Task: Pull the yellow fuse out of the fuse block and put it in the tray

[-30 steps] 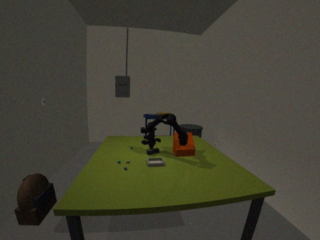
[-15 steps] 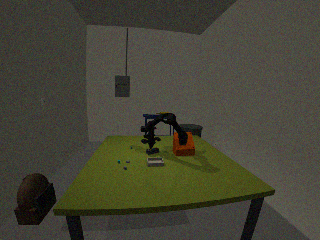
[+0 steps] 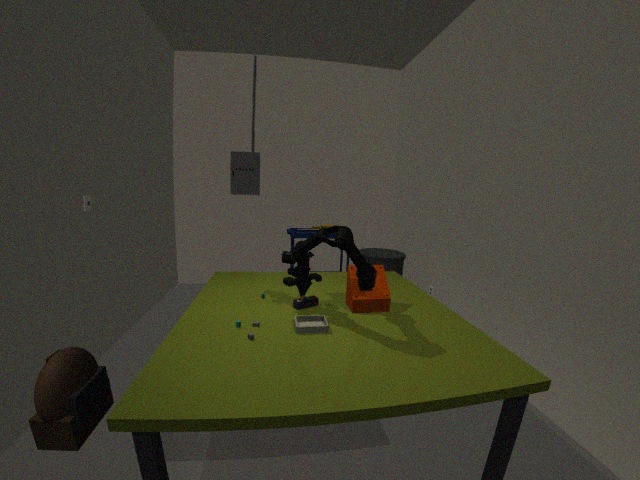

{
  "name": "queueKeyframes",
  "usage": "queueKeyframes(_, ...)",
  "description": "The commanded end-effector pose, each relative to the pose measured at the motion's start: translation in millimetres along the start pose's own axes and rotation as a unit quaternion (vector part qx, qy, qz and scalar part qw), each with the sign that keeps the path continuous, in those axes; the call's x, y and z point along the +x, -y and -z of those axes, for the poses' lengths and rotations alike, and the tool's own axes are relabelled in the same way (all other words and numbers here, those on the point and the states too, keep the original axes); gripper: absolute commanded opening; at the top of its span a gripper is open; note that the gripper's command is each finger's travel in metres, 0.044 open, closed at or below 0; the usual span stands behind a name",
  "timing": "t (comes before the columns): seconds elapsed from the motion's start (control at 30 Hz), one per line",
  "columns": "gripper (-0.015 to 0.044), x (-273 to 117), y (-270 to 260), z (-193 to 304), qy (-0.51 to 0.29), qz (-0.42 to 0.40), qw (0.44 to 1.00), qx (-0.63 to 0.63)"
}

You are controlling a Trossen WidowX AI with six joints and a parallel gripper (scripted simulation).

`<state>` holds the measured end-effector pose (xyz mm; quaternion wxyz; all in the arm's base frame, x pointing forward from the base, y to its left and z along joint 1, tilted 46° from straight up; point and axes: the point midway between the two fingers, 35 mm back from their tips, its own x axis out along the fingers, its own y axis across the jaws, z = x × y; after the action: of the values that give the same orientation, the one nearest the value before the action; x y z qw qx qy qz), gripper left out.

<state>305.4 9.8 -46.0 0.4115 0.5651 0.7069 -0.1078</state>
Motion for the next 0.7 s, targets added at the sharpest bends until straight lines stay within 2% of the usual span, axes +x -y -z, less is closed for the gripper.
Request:
queueKeyframes(0.0,0.0,-2.4,0.0,0.1,0.001,0.001,1.0,-0.004)
queueKeyframes(0.67,0.0,-12.3,0.3,0.3,0.0,0.001,1.0,-0.002)
